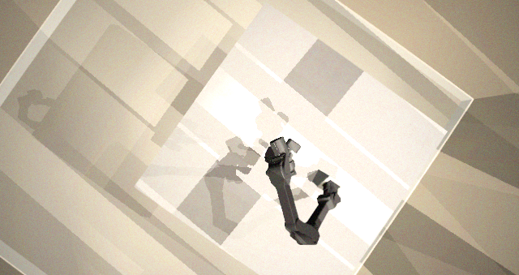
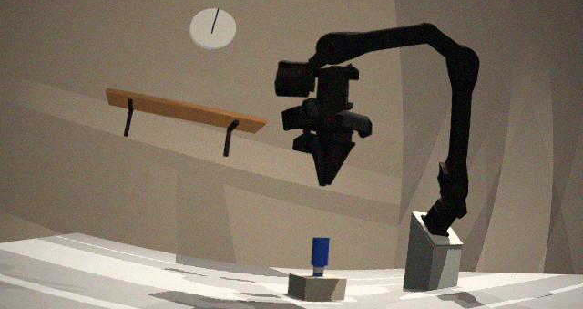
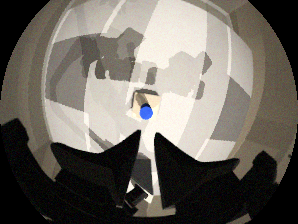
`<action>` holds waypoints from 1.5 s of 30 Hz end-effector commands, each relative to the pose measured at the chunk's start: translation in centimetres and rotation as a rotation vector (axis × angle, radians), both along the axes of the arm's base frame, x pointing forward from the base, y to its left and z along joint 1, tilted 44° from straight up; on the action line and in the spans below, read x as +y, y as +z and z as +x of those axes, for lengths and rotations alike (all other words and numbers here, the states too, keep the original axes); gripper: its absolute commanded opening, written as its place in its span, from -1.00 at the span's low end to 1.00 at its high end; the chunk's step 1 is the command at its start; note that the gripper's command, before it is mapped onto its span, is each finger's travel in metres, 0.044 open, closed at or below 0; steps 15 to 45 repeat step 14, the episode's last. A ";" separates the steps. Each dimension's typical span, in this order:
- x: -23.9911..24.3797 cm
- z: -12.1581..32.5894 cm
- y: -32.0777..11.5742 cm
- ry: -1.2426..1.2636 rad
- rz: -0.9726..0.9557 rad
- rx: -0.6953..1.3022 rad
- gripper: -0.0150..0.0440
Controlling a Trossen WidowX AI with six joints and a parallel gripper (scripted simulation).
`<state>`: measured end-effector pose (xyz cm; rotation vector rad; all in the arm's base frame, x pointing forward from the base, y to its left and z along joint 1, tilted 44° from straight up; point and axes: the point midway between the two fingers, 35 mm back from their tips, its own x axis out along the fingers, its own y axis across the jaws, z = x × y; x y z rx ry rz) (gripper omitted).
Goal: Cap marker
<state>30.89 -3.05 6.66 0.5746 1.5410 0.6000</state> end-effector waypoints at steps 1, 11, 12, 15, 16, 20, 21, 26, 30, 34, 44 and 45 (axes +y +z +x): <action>0.0 -0.1 0.1 0.009 -0.002 0.002 0.04; 0.0 -0.1 0.1 0.009 -0.002 0.002 0.93; 0.0 -0.1 0.1 0.009 -0.002 0.002 1.00; 0.0 -0.1 0.1 0.009 -0.002 0.002 1.00; 0.0 -0.1 0.1 0.009 -0.002 0.002 1.00; 0.0 -0.1 0.1 0.009 -0.002 0.002 1.00; 0.0 -0.1 0.1 0.009 -0.002 0.002 1.00; 0.0 -0.1 0.1 0.009 -0.002 0.002 1.00; 0.0 -0.1 0.1 0.009 -0.002 0.002 1.00; 0.0 -0.1 0.1 0.009 -0.002 0.002 1.00; 0.0 -0.1 0.1 0.009 -0.002 0.002 1.00; 0.0 -0.1 0.1 0.009 -0.002 0.002 1.00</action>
